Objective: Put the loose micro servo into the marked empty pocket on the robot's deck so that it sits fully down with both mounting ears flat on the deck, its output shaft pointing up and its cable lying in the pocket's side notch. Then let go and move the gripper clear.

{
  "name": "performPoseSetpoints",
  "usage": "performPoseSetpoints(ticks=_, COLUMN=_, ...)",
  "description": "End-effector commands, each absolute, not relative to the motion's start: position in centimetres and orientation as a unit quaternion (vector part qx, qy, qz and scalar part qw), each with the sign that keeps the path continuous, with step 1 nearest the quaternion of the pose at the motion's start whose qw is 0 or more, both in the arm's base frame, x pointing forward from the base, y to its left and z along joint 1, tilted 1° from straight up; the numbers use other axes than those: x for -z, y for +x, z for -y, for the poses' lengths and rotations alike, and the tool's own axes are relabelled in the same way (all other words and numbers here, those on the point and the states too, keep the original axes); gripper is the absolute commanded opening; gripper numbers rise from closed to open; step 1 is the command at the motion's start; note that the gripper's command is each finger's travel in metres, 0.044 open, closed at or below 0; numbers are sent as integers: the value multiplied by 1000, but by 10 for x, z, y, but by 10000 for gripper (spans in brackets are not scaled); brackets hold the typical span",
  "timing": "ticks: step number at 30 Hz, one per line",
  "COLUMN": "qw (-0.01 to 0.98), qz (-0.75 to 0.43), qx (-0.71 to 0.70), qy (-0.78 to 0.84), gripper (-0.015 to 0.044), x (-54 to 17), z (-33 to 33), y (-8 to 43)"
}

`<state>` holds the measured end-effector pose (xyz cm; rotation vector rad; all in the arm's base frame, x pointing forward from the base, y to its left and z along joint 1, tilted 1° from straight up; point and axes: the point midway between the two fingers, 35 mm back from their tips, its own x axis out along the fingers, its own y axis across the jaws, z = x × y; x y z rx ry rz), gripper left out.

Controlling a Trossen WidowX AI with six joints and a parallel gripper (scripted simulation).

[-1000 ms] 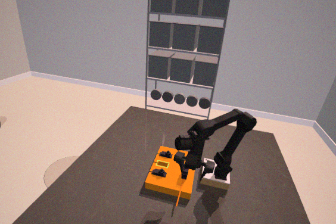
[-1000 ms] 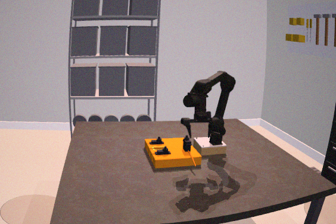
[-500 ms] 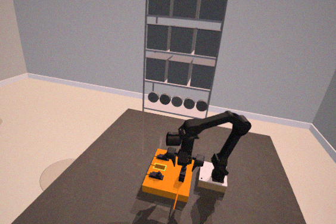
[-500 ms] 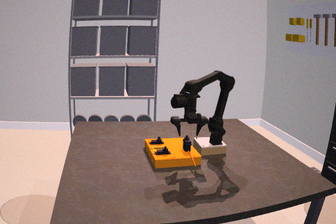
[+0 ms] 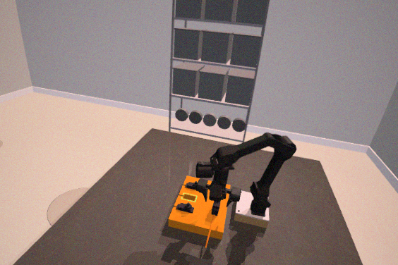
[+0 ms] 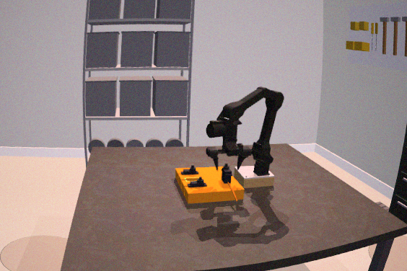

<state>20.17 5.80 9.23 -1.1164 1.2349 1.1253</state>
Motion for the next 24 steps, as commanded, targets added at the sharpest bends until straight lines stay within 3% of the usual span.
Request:
performPoseSetpoints(ticks=1, qw=534, qz=-520, qx=-472, qy=-471, gripper=440, x=-86, z=-57, y=201)
performPoseSetpoints(ticks=6, qw=534, qz=-520, qx=-472, qy=-471, gripper=440, x=-80, z=-57, y=201)
performPoseSetpoints(ticks=18, qw=534, qz=-520, qx=-472, qy=-471, gripper=125, x=-80, z=-57, y=201)
performPoseSetpoints(ticks=24, qw=534, qz=-520, qx=-472, qy=-471, gripper=65, x=-81, z=-57, y=201)
